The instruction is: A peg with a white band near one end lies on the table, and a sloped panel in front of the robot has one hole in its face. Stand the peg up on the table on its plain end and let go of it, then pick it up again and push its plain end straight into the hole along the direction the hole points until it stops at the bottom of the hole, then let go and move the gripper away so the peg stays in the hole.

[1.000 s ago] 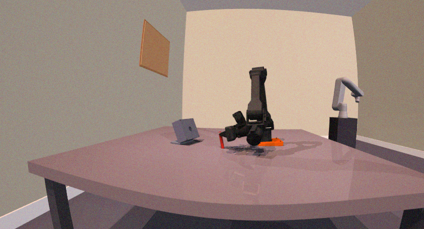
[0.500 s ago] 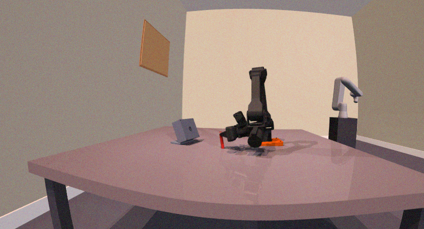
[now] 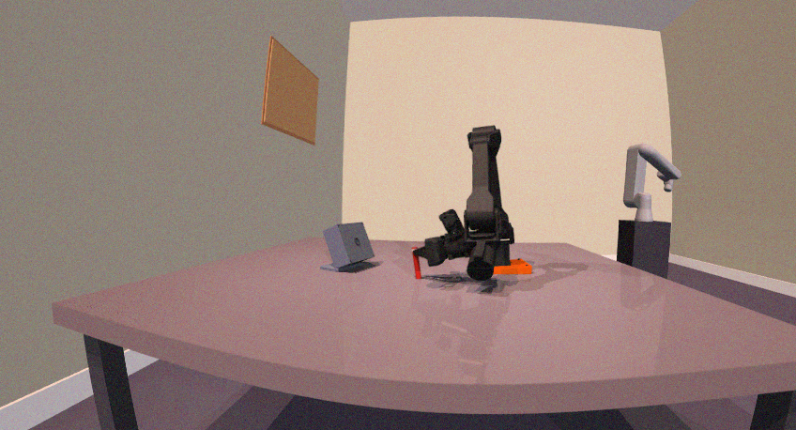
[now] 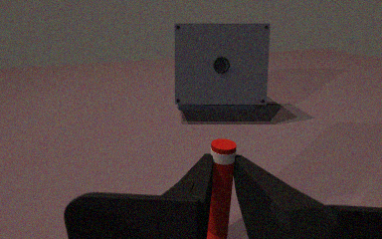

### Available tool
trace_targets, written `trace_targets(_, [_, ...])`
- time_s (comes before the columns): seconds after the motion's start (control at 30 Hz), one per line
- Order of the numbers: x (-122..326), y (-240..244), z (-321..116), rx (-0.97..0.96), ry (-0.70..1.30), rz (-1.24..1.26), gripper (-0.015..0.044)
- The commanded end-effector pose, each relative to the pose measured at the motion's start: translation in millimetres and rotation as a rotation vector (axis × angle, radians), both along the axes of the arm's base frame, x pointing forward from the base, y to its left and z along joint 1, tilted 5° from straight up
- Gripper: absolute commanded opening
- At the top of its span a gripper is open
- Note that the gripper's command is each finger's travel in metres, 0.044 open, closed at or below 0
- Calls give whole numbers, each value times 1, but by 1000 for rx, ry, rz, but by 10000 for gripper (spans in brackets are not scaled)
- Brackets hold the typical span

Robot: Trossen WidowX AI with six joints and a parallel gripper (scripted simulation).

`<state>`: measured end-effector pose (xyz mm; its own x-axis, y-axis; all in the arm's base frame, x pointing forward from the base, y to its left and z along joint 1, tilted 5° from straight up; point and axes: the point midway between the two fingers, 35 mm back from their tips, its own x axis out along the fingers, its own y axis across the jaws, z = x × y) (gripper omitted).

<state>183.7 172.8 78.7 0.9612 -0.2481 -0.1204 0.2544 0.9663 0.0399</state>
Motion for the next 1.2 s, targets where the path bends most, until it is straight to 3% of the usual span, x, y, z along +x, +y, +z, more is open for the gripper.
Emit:
trace_targets(0.0, [-1,0,-1,0,1,0,49])
trace_targets(1.17, [-5,1,-3,-6,-23,6,49])
